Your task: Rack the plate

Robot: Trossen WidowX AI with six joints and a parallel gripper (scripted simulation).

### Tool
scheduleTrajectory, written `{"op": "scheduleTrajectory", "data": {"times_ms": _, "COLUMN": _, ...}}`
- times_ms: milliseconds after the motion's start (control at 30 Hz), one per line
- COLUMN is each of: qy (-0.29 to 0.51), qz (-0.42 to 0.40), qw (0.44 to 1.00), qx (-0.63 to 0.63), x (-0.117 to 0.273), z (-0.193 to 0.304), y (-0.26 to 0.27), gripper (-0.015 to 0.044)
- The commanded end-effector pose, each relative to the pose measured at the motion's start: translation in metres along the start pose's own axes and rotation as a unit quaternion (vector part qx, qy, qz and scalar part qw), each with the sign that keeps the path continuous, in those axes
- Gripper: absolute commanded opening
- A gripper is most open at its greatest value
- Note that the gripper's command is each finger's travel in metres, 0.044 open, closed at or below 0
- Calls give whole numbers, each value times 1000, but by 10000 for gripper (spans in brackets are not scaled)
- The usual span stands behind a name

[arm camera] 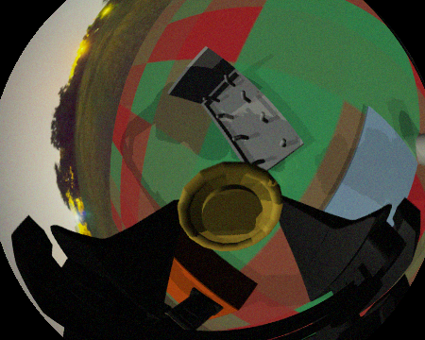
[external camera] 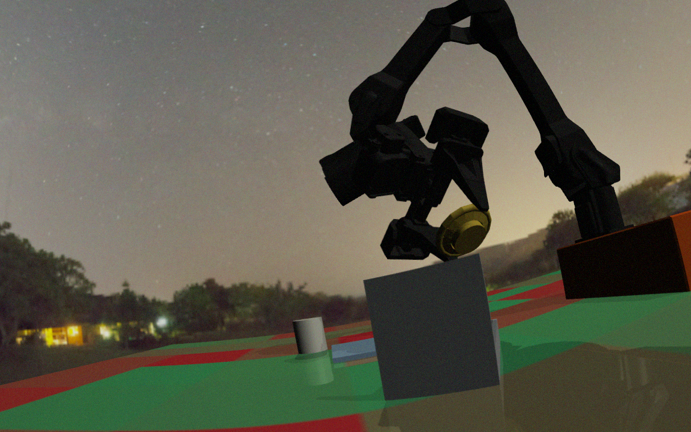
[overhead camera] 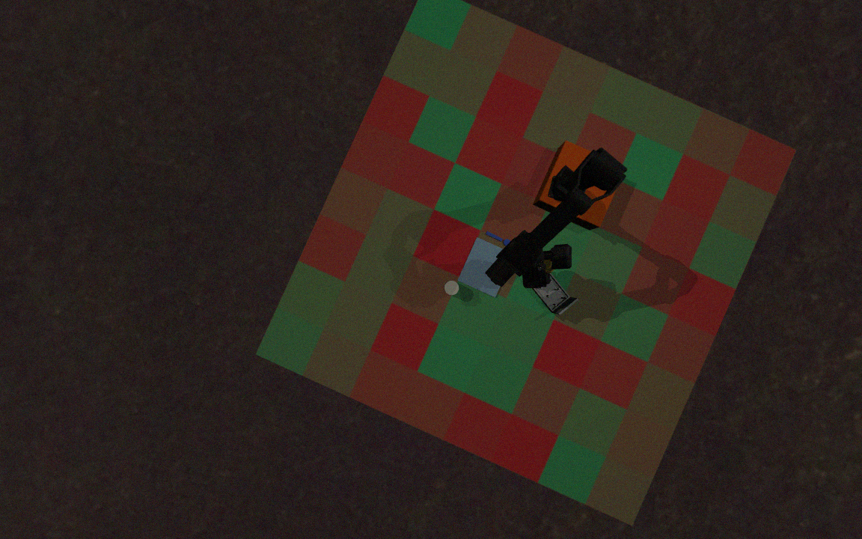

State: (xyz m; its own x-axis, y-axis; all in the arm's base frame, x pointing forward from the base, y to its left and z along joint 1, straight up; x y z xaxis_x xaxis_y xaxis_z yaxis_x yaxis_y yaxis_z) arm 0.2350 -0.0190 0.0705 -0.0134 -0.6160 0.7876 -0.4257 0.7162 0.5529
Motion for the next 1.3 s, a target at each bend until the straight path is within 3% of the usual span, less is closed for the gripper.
{"op": "scheduleTrajectory", "data": {"times_ms": 0, "qy": -34, "qz": -28, "qw": 998, "qx": 46, "x": -6, "z": 2, "y": -3, "gripper": 0}}
{"op": "scheduleTrajectory", "data": {"times_ms": 633, "qy": -192, "qz": -65, "qw": 954, "qx": 223, "x": -18, "z": 9, "y": -12, "gripper": 0}}
{"op": "scheduleTrajectory", "data": {"times_ms": 1267, "qy": -359, "qz": 10, "qw": 858, "qx": 367, "x": -19, "z": 15, "y": -22, "gripper": 0}}
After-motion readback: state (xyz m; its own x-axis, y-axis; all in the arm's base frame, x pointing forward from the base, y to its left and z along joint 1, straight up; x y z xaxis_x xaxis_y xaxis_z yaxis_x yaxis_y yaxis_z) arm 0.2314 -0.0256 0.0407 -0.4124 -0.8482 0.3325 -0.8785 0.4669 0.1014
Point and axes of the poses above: the point midway between the two fingers, 35 mm back from their tips, its own x axis back along the fingers, its own y axis across the jaws, z = x × y, the point moved 1 cm from there along x, back along the fingers, and after that the axes turned 10 degrees about x, right-handed, at the moved point
